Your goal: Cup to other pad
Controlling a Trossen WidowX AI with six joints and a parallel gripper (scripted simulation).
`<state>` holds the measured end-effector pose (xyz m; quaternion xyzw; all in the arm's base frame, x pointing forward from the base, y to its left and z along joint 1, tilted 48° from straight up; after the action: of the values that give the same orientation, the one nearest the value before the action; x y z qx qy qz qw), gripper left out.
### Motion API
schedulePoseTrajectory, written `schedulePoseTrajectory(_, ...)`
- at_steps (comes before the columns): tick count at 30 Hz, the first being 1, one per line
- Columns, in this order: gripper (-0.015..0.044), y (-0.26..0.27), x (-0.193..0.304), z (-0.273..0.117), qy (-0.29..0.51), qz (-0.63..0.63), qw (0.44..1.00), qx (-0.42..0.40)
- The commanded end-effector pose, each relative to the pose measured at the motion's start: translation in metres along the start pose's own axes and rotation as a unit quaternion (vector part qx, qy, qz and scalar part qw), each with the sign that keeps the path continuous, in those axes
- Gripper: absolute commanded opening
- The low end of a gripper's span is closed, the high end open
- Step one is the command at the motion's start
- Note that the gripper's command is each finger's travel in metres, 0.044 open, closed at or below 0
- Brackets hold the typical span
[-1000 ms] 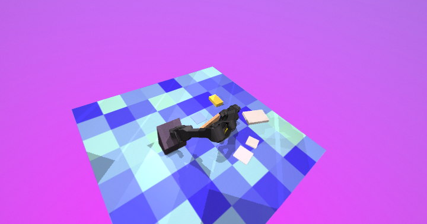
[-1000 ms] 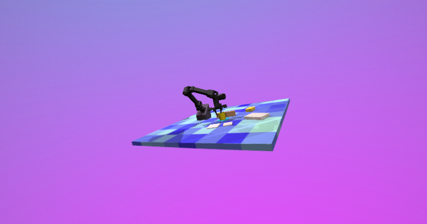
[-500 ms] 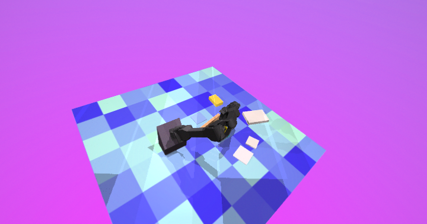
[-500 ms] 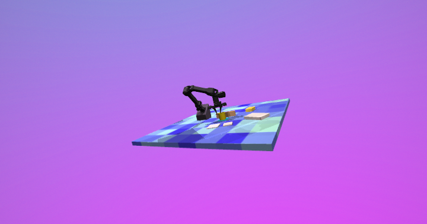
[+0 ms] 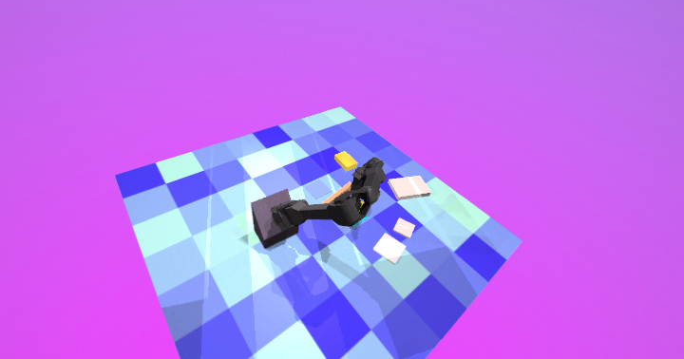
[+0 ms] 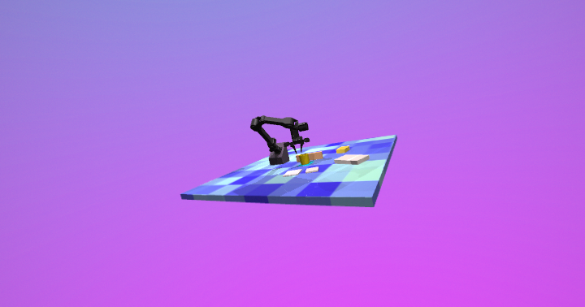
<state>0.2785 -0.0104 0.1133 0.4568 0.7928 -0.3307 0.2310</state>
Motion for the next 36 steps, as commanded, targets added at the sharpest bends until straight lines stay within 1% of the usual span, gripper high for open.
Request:
schedulePoseTrajectory(1,0.0146,0.000,-0.001,-0.007,0.001,0.005,1.000,-0.005)
schedulePoseTrajectory(5,0.0146,-0.002,0.001,-0.009,0.000,0.005,1.000,-0.005)
schedulePoseTrajectory(6,0.0173,-0.001,0.001,-0.005,-0.001,0.000,1.000,0.000)
schedulePoseTrajectory(16,0.0435,-0.001,0.001,-0.009,0.000,0.000,1.000,-0.001)
schedulePoseTrajectory(32,0.0440,-0.003,0.001,-0.067,0.002,0.004,1.000,-0.005)
schedulePoseTrajectory(35,0.0440,-0.004,0.001,-0.069,0.002,0.004,1.000,-0.005)
schedulePoseTrajectory(36,0.0440,-0.004,0.001,-0.065,-0.001,0.001,1.000,-0.005)
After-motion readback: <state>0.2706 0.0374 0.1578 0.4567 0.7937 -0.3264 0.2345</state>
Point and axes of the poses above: the point midway between the two fingers, 35 mm back from their tips, its own z axis out along the fingers, its own y axis across the jaws, x = y × z, the point moved 4 cm from there along -z, back along the fingers, and after that the axes turned 8 degrees about z, right-handed, at the moved point
